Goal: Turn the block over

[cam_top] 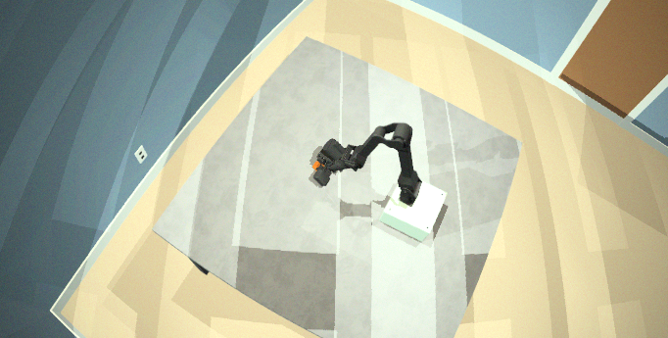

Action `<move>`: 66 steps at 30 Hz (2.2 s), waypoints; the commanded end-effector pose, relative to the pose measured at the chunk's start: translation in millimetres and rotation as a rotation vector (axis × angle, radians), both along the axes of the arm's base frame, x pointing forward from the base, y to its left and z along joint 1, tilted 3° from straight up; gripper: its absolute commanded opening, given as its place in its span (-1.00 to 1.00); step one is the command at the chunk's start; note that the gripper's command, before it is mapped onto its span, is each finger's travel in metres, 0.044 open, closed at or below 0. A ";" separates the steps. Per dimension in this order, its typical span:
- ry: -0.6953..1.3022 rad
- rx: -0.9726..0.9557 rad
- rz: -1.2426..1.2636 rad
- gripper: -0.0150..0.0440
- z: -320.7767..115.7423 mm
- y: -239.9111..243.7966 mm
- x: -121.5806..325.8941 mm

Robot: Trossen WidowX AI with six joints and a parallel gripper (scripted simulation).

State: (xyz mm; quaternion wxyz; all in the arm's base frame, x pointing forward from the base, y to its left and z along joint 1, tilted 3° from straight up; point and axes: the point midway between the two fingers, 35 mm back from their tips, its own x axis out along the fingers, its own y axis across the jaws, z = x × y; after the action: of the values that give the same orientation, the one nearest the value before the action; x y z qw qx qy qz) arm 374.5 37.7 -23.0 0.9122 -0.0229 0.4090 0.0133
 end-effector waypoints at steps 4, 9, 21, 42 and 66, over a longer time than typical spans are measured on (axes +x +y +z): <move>-0.091 -0.003 0.004 -0.49 -10.2 -0.6 1.2; -0.163 0.000 0.007 -0.49 -13.3 -0.4 1.0; -0.326 0.006 0.011 -0.49 -13.2 -2.0 -8.0; -0.406 0.010 0.012 -0.49 -9.0 -3.3 -14.8; -0.406 0.010 0.012 1.00 -9.0 -3.3 -14.8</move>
State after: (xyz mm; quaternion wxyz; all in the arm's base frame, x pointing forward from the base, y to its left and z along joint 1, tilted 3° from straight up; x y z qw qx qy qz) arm 360.0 35.0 -32.1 0.9759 -0.0208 0.2166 0.0175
